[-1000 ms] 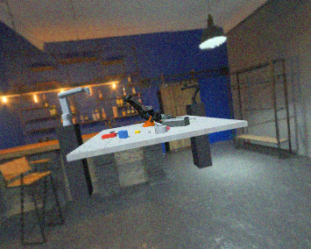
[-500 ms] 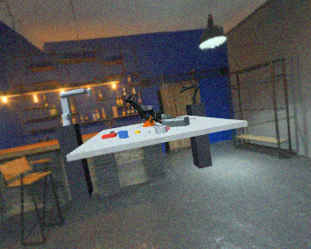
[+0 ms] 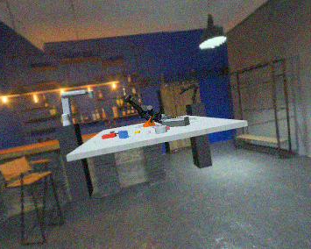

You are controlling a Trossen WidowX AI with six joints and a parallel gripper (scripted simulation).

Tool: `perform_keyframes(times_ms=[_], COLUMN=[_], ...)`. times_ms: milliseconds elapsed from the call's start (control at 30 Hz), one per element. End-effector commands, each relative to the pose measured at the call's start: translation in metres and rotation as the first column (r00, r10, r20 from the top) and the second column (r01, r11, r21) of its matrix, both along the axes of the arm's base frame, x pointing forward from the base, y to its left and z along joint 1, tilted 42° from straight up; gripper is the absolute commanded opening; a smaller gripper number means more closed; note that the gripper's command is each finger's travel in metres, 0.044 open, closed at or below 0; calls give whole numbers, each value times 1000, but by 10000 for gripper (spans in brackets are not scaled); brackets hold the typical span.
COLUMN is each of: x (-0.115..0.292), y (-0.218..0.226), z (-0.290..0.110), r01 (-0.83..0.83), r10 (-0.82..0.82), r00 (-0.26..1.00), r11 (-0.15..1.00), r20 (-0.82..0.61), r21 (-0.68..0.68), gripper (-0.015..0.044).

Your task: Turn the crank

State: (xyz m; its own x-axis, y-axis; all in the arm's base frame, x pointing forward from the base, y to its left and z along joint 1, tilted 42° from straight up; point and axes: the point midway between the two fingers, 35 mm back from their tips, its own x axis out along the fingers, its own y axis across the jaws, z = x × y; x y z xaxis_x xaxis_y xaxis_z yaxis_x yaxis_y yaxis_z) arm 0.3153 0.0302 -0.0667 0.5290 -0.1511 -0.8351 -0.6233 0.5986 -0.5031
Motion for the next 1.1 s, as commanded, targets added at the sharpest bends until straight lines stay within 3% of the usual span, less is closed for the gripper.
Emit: perform_keyframes(times_ms=[0,67,633,1067], x=[0,0,0,2], y=[0,0,0,35], z=[0,0,0,37], r01=[-1,-1,-1,-1], r10=[1,1,1,1], r00=[1000,1000,1000,1000], r11=[1000,1000,1000,1000], r20=[0,0,0,0], r21=[0,0,0,3], gripper=[0,0,440,440])
